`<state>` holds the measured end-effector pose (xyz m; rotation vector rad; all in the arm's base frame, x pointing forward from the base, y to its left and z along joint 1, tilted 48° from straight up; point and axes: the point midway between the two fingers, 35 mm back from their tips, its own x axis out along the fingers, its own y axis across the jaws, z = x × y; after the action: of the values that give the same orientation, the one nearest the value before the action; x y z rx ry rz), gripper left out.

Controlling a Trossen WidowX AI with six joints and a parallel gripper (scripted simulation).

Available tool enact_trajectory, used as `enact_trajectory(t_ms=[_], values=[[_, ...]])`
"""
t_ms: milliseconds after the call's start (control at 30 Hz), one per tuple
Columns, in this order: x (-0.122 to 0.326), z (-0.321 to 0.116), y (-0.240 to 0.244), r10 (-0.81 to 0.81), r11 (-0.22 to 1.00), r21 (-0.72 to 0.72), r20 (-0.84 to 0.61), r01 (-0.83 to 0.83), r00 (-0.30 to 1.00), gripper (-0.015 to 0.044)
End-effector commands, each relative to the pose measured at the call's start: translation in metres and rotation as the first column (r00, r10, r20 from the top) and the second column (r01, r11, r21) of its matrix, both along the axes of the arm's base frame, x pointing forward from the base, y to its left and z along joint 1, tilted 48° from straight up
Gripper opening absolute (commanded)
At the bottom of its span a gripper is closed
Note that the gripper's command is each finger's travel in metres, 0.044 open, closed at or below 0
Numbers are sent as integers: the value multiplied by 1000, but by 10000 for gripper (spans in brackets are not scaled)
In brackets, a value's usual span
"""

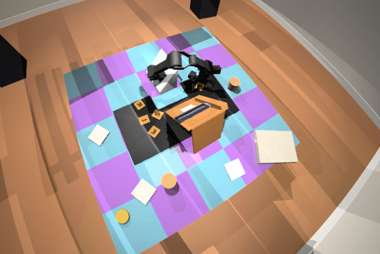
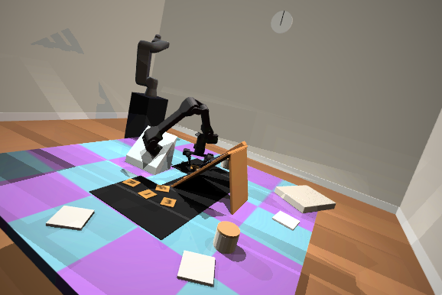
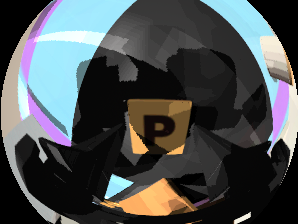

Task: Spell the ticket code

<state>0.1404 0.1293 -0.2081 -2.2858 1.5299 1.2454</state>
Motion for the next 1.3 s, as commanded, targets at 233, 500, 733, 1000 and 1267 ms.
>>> enact_trajectory(t_ms=[233, 500, 733, 1000, 1267], values=[[0, 0, -2, 8, 1000, -5, -1, -8, 1000, 340], [0, 0, -2, 8, 1000, -5, -1, -8, 1000, 340], [0, 0, -2, 8, 1000, -5, -1, -8, 1000, 340], [0, 0, -2, 8, 1000, -5, -1, -8, 1000, 300], [1, 0, -2, 8, 1000, -5, -1, -8, 1000, 247]])
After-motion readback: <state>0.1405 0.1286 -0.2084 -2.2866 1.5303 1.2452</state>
